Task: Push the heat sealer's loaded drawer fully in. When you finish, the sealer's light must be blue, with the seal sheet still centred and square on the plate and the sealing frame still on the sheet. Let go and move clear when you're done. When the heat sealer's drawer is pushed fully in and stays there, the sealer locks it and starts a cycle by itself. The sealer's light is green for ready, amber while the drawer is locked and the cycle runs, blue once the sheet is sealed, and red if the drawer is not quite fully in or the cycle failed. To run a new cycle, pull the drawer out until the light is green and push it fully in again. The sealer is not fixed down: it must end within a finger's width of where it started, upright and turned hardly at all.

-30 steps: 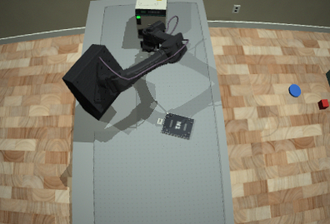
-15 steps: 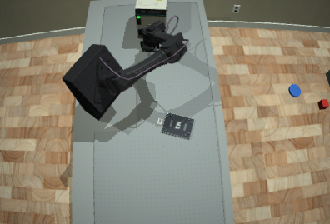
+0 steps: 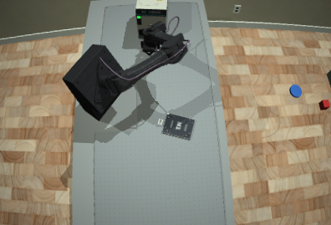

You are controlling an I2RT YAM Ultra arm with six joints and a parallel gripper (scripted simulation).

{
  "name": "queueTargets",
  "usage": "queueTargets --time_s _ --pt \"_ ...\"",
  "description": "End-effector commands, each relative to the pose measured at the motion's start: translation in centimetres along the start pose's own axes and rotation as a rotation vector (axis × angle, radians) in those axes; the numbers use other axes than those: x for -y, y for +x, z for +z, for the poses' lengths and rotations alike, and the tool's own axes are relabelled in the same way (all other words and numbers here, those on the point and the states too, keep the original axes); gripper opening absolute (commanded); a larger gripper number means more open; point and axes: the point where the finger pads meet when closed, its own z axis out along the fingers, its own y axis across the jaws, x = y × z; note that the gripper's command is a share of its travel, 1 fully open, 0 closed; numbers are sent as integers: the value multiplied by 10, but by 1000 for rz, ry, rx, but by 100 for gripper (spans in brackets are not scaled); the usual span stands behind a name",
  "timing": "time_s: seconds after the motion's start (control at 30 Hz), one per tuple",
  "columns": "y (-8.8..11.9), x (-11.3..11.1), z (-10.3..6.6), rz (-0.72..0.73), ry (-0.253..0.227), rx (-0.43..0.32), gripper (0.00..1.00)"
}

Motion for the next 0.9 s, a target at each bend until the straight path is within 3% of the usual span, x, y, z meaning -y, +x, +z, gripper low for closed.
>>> queueTargets --time_s 0.0,0.13,0.4,0.87 --pt "-5 -10 -9 -2 -12 22 45" --pt "-15 -10 -17 19 -20 31 45" --pt "-2 -1 -26 -13 -6 17 45" --pt "-6 -4 -48 -3 -12 21 45"
